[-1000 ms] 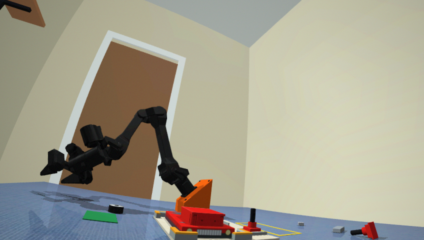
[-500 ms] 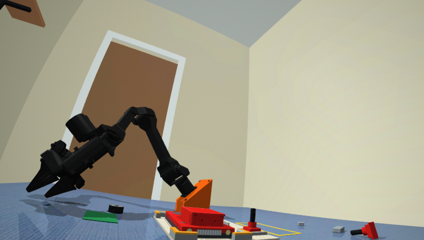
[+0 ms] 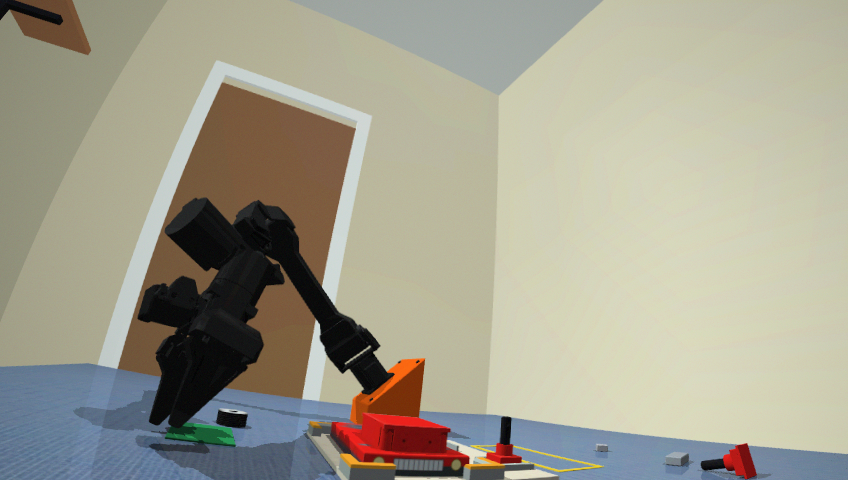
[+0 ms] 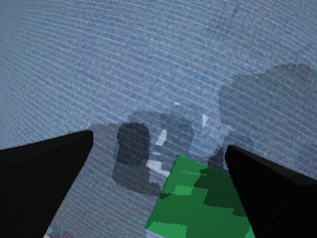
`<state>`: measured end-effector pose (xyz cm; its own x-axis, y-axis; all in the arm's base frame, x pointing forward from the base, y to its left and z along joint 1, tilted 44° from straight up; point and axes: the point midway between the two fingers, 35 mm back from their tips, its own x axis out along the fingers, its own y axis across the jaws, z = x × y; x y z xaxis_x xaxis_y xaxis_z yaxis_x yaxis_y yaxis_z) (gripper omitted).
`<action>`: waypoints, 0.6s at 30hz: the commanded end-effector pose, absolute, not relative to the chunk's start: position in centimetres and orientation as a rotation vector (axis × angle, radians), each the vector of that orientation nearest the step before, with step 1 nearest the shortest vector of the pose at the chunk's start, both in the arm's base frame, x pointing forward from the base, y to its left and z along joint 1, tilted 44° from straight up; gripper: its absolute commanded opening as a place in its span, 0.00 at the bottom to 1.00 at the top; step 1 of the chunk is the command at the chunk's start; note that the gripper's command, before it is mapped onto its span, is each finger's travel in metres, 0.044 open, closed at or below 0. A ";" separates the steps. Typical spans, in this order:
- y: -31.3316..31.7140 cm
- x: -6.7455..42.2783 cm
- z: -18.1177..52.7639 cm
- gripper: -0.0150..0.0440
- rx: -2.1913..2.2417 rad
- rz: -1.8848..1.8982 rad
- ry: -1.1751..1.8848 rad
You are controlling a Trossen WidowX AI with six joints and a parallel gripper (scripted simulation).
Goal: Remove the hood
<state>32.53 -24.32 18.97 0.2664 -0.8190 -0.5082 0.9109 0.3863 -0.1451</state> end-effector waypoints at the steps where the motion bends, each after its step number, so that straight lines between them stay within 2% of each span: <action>1: -20.3 34.9 16.5 1.00 0.121 -1.077 0.734; 9: -12.1 36.7 12.3 1.00 -0.094 -0.888 1.057; 18: -3.1 35.5 9.4 1.00 -0.485 -0.663 1.413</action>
